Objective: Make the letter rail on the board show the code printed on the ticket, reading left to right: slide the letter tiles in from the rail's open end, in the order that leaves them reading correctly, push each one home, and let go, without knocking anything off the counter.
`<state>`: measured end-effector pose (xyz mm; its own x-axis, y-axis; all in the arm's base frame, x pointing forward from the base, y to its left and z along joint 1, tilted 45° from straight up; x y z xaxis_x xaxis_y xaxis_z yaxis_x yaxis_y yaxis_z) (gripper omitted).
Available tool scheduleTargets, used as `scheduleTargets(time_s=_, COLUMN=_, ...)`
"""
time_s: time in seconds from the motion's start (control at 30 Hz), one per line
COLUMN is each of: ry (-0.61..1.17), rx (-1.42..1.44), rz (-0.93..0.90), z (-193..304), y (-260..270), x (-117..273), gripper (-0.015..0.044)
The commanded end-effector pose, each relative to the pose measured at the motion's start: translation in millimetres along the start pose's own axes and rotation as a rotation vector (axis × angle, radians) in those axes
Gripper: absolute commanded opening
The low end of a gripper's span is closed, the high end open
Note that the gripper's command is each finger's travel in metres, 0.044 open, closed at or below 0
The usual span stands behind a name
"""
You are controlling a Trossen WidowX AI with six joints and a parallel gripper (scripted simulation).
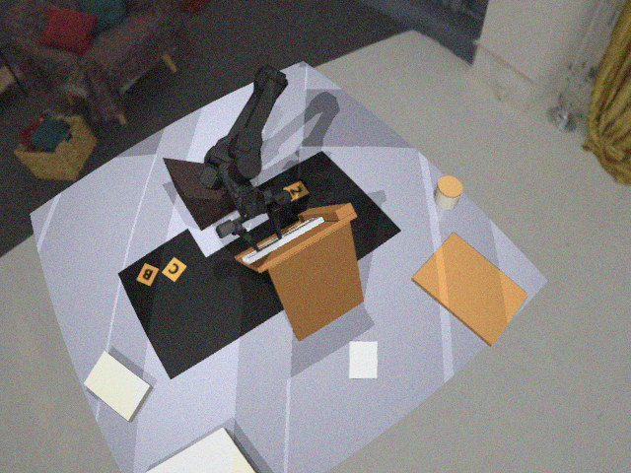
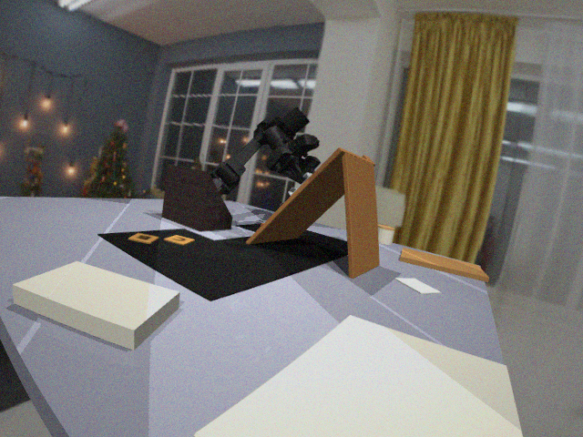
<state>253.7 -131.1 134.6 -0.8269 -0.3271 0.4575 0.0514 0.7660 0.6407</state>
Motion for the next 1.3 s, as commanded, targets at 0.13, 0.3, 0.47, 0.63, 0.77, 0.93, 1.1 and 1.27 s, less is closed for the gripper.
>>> scheduleTargets(time_s=0.13, ry=-0.005, rx=0.0, rz=0.003, z=-1, y=7, x=1, gripper=0.0)
scheduleTargets(time_s=0.3, ry=-0.005, rx=0.0, rz=0.003, z=-2, y=10, x=1, gripper=0.0)
scheduleTargets(time_s=0.47, ry=-0.005, rx=0.0, rz=0.003, z=-2, y=13, x=1, gripper=0.0)
scheduleTargets(time_s=0.63, ry=-0.005, rx=0.0, rz=0.003, z=-2, y=16, x=1, gripper=0.0)
scheduleTargets(time_s=0.77, ry=-0.005, rx=0.0, rz=0.003, z=-3, y=19, x=1, gripper=0.0)
scheduleTargets(time_s=0.93, ry=-0.005, rx=0.0, rz=0.002, z=-3, y=22, x=1, gripper=0.0)
scheduleTargets(time_s=1.1, ry=-0.005, rx=0.0, rz=0.002, z=-3, y=25, x=1, gripper=0.0)
scheduleTargets(time_s=1.27, ry=-0.005, rx=0.0, rz=0.002, z=-3, y=25, x=1, gripper=0.0)
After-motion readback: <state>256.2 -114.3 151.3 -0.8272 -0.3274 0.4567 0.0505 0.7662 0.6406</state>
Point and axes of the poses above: the point midway between the two fingers, 35 mm back from their tips, its own x axis back along the fingers, its own y axis across the jaws, z = x × y, the point moved 8 cm from there along x, back along the fingers, and after that the axes turned 6 degrees about x, right-handed, at the moved point
